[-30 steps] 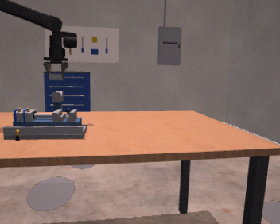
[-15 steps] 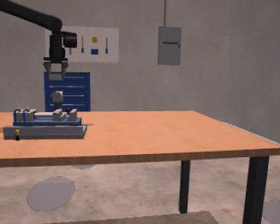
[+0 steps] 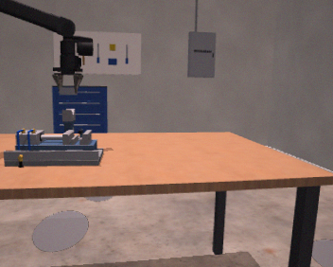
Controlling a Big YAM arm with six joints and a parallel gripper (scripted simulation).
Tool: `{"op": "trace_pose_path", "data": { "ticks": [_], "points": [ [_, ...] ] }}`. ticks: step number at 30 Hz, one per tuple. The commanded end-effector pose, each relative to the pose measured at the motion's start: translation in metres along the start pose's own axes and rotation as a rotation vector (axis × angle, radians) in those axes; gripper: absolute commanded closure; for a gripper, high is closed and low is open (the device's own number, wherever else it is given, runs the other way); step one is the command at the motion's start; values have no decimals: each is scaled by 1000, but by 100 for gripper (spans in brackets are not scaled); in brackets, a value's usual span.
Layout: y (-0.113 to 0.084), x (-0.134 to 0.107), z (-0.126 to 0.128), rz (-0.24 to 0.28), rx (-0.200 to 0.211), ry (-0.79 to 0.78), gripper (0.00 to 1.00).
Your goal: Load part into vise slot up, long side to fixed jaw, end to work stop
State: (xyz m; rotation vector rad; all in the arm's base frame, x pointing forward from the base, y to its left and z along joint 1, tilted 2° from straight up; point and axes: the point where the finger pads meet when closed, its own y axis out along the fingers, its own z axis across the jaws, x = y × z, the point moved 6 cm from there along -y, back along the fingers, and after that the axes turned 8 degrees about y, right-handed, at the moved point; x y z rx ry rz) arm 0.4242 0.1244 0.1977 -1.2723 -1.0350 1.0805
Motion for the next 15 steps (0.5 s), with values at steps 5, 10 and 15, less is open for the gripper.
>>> {"op": "trace_pose_path", "data": {
  "ticks": [5,10,15],
  "points": [
    [-22,-11,-33,-26,-42,170,100],
    [-21,-24,-45,-24,-38,293,100],
    [-21,-34,-53,-24,-37,375,100]
  ]
}}
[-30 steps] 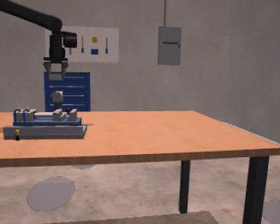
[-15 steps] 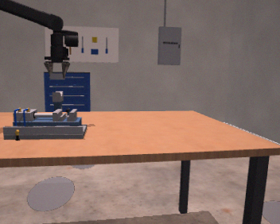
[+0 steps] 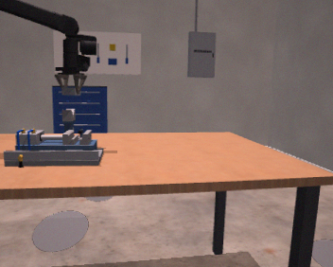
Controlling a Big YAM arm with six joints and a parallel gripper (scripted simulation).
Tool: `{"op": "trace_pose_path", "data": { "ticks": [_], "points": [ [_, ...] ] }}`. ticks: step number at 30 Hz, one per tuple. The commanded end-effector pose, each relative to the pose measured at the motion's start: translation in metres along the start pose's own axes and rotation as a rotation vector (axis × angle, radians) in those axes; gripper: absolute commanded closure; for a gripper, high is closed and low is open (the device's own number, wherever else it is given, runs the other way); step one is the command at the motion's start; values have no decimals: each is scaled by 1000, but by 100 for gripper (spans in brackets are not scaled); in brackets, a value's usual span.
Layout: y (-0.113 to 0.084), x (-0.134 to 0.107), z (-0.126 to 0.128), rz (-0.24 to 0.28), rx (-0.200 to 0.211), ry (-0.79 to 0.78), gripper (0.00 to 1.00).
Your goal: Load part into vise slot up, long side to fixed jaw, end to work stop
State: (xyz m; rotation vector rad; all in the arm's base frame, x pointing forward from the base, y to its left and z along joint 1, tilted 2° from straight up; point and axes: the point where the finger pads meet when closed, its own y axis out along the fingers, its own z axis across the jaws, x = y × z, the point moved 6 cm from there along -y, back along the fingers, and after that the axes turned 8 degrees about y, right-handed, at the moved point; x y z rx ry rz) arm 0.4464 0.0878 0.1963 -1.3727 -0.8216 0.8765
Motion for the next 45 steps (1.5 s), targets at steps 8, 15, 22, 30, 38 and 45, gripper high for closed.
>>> {"op": "trace_pose_path", "data": {
  "ticks": [8,15,22,30,38,45],
  "points": [
    [-22,-17,-53,-31,-38,341,100],
    [-37,-35,-68,-57,-61,498,100],
    [-21,-56,-95,-35,-35,709,100],
    [-24,-77,-114,-43,-38,892,100],
    [-20,-94,-128,-39,-32,1030,100],
    [-20,-105,-138,-44,-33,1117,100]
  ]
}}
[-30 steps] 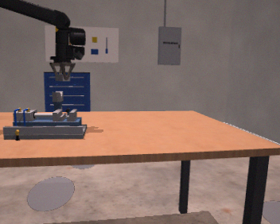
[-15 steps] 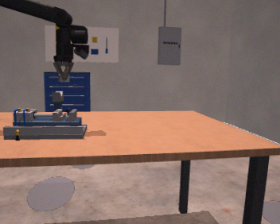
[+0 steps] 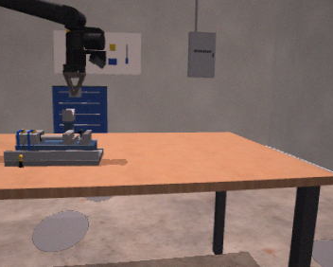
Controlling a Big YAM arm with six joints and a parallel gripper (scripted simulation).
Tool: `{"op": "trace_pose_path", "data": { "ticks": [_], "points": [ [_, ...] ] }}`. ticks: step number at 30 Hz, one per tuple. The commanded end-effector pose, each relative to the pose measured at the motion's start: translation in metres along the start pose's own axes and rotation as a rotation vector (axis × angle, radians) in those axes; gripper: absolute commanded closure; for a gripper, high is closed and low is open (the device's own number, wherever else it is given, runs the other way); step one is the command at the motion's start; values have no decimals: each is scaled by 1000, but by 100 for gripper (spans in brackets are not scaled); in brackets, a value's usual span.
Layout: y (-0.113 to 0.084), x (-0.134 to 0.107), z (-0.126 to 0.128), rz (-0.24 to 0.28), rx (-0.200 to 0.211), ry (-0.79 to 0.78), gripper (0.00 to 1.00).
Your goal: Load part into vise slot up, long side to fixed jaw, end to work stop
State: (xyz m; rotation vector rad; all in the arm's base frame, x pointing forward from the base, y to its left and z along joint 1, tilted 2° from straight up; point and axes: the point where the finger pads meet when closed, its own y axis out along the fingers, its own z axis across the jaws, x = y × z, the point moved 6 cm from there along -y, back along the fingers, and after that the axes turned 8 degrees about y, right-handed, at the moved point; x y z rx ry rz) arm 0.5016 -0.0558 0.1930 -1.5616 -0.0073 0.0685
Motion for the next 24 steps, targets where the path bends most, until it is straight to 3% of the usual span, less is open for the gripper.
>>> {"op": "trace_pose_path", "data": {
  "ticks": [1,3,4,11,24],
  "points": [
    [-21,18,-15,-51,-11,79,100],
    [-21,18,-15,-51,-11,79,100],
    [-38,15,-14,-84,-15,83,100],
    [-28,18,-20,-67,-13,113,100],
    [-27,18,-20,-65,-12,111,100]
  ]
}}
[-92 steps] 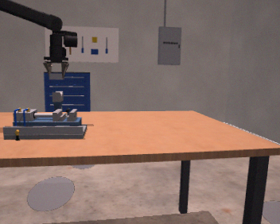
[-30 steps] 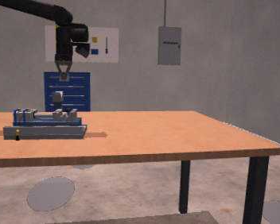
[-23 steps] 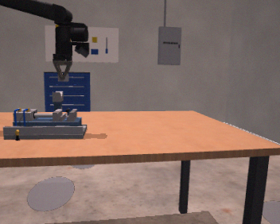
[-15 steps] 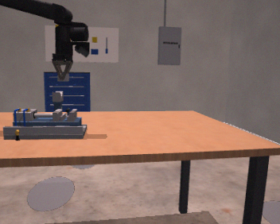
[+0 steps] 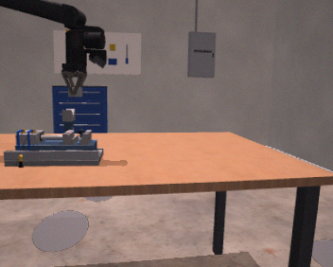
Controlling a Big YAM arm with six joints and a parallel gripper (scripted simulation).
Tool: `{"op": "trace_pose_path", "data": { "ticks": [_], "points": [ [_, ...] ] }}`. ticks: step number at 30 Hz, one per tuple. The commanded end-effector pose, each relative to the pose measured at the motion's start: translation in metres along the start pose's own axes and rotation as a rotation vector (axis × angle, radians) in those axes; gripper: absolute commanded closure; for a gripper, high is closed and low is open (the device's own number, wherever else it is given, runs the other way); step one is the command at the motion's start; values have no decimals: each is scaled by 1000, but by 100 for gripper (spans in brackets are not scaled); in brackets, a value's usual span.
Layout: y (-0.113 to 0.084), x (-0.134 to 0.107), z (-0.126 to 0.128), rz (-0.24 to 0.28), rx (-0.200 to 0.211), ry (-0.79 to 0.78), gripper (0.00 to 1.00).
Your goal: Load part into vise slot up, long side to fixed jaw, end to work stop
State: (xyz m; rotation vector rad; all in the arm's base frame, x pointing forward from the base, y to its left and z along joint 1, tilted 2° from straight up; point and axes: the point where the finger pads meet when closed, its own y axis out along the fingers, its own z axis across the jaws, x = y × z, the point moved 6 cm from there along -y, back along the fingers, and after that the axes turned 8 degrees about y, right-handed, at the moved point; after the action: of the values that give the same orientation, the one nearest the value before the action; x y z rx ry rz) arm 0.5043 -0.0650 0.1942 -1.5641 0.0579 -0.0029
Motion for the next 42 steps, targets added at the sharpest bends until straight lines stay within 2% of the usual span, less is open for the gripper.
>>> {"op": "trace_pose_path", "data": {
  "ticks": [1,42],
  "points": [
    [-26,17,-10,-61,-9,24,100],
    [-20,20,-10,-71,-10,31,100]
  ]
}}
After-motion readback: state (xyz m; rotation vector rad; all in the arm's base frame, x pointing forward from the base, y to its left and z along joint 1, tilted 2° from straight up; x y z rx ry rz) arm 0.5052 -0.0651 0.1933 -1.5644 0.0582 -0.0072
